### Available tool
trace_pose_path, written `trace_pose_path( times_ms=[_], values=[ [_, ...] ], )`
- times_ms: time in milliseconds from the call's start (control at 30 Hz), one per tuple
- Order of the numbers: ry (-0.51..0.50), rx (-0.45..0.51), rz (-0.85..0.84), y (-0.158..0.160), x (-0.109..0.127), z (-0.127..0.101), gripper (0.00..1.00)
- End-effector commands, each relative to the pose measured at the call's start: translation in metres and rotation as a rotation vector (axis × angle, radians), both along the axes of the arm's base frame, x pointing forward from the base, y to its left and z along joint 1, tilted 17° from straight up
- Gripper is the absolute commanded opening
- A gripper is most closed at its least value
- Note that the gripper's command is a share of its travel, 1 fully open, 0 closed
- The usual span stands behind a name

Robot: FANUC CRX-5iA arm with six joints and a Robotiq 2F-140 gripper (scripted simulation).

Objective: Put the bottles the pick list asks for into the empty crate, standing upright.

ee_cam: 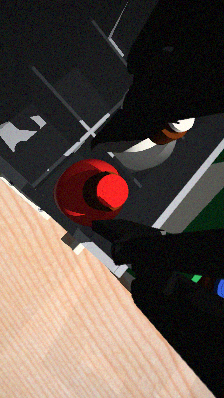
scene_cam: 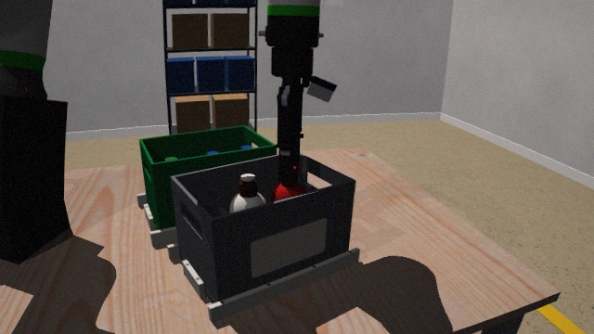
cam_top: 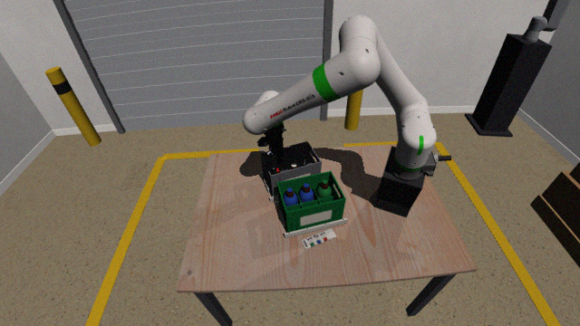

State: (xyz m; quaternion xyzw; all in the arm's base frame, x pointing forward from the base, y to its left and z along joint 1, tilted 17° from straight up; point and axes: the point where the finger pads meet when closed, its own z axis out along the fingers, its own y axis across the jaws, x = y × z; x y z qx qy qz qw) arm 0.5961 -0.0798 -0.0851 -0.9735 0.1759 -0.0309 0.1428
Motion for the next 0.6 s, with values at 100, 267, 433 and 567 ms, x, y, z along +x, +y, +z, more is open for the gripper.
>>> trace_pose_path(
  times_ms=[100,267,433,567],
  values=[
    [-0.002,-0.001,0.0,0.0013,0.0016,-0.0058,0.44],
    [-0.002,-0.001,0.0,0.0019,0.0018,-0.0077,0.44],
    [-0.002,-0.001,0.0,0.0018,0.0018,-0.0077,0.44],
    [-0.002,-0.001,0.0,0.0013,0.0016,-0.0056,0.1]
  ],
)
